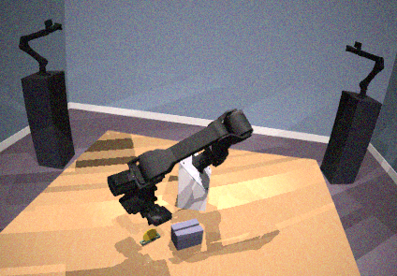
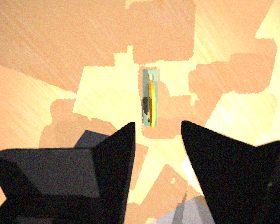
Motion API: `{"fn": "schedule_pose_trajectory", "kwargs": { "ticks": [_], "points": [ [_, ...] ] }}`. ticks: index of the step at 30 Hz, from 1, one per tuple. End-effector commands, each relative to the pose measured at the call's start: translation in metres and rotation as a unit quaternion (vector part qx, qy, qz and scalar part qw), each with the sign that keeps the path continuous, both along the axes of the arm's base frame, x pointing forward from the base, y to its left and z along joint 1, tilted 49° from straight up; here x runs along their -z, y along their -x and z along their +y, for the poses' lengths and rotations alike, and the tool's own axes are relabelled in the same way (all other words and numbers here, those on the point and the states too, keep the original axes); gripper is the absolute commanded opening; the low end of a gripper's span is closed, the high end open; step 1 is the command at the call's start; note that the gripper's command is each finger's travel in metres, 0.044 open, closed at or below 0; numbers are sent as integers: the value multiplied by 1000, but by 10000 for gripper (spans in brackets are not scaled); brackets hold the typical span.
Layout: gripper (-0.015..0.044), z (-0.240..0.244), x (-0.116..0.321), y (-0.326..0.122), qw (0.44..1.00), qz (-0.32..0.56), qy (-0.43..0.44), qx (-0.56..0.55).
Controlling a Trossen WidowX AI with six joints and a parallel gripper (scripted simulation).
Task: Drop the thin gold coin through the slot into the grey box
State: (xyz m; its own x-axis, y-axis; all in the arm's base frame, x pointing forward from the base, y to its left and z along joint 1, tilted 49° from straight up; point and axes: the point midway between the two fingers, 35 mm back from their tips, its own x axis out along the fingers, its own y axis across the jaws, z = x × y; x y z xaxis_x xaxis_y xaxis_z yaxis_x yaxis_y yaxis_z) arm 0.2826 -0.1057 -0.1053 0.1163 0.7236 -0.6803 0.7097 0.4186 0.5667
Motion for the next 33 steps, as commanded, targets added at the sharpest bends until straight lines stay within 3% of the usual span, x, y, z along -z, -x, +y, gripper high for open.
{"fn": "schedule_pose_trajectory", "kwargs": {
  "ticks": [1,33],
  "points": [
    [161,13,10,3,1000,7,-8,0],
    [161,51,43,-4,1000,7,-8,1]
  ]
}}
